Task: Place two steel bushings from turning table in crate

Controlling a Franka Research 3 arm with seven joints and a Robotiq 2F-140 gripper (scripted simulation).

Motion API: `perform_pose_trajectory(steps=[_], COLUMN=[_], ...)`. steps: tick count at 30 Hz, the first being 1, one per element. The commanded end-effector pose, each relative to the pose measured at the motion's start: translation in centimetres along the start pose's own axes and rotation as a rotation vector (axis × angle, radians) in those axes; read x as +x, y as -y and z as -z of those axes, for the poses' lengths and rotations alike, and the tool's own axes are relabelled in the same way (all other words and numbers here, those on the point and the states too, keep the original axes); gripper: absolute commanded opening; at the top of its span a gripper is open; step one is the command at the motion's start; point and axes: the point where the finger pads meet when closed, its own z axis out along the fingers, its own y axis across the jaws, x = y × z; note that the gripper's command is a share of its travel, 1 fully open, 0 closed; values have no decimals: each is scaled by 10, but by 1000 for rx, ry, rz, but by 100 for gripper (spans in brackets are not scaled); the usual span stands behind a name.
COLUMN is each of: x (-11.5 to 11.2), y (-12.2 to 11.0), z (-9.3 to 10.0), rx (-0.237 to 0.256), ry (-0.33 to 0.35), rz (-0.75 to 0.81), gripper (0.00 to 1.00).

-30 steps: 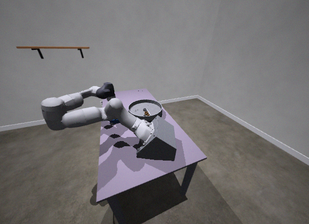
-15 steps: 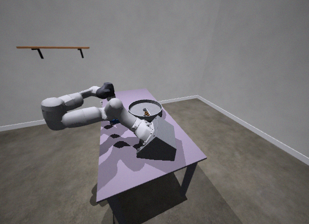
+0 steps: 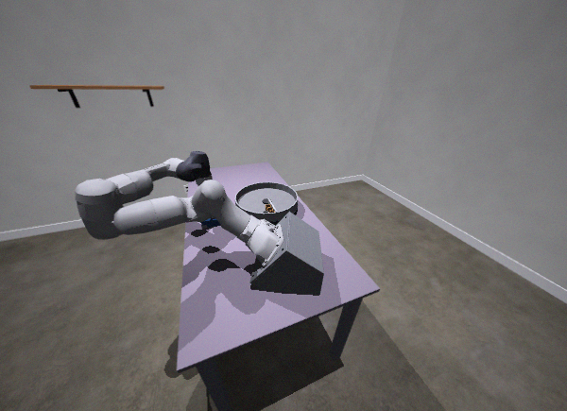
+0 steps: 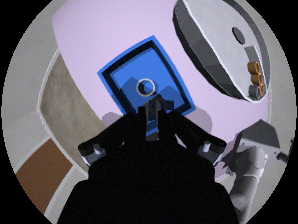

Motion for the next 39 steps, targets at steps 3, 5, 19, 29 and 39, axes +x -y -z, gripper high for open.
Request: perform_pose_trajectory(steps=[3,5,19,29,39], x=[1,1,1,1,1], y=[0,0,0,0,0], z=[0,0,0,0,9], rx=[3,3,3,3,3], ry=[-4,-4,-4,-4,-4], rz=[2,2,2,2,2], gripper=[10,10,10,10,10])
